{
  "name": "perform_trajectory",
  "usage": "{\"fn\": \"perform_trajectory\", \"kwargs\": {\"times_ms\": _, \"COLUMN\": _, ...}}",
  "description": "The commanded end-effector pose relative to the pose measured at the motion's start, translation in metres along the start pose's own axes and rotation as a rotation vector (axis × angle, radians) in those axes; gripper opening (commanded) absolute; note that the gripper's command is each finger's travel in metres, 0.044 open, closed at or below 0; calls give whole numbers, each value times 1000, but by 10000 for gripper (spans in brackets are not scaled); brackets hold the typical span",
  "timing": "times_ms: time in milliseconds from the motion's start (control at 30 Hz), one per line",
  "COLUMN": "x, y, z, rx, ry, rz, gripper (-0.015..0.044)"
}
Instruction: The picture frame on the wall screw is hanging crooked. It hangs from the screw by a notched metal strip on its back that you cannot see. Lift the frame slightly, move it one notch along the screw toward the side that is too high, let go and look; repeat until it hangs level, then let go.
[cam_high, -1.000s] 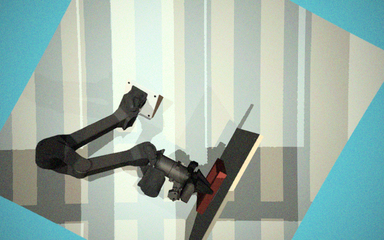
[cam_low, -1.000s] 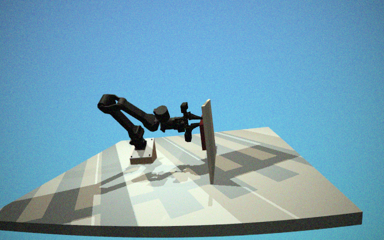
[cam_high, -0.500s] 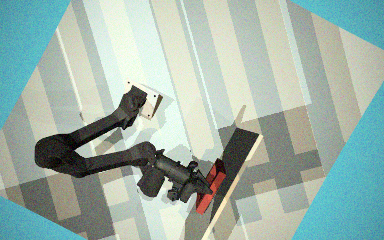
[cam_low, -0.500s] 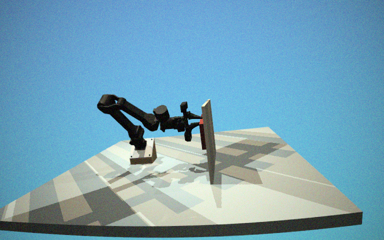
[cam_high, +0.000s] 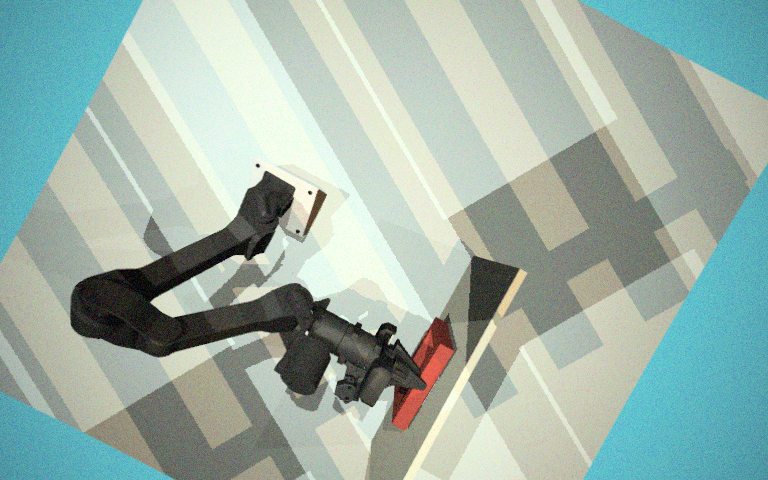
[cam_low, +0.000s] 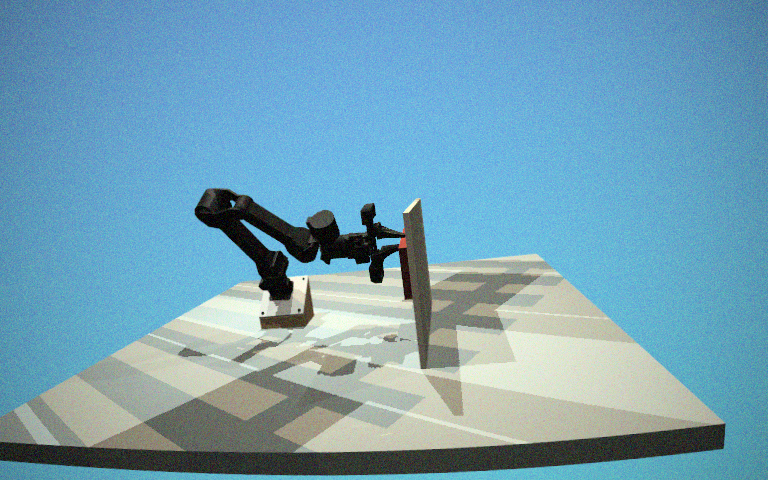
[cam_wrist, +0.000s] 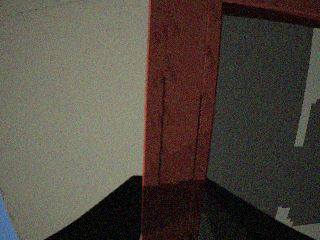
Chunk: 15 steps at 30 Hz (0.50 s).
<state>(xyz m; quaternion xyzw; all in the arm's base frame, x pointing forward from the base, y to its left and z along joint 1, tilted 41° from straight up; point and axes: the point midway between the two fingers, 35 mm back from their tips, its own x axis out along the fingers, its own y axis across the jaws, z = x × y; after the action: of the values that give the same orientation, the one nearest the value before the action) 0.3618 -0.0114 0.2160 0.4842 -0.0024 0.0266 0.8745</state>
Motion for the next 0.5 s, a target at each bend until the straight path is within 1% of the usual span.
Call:
{"fn": "perform_trajectory", "kwargs": {"times_ms": 0, "x": 0, "y": 2, "z": -1, "rx": -7, "ry": 2, "rz": 9, "gripper": 0}}
{"fn": "perform_trajectory", "kwargs": {"times_ms": 467, "x": 0, "y": 1, "z": -2, "rx": -6, "ry": 2, "rz": 9, "gripper": 0}}
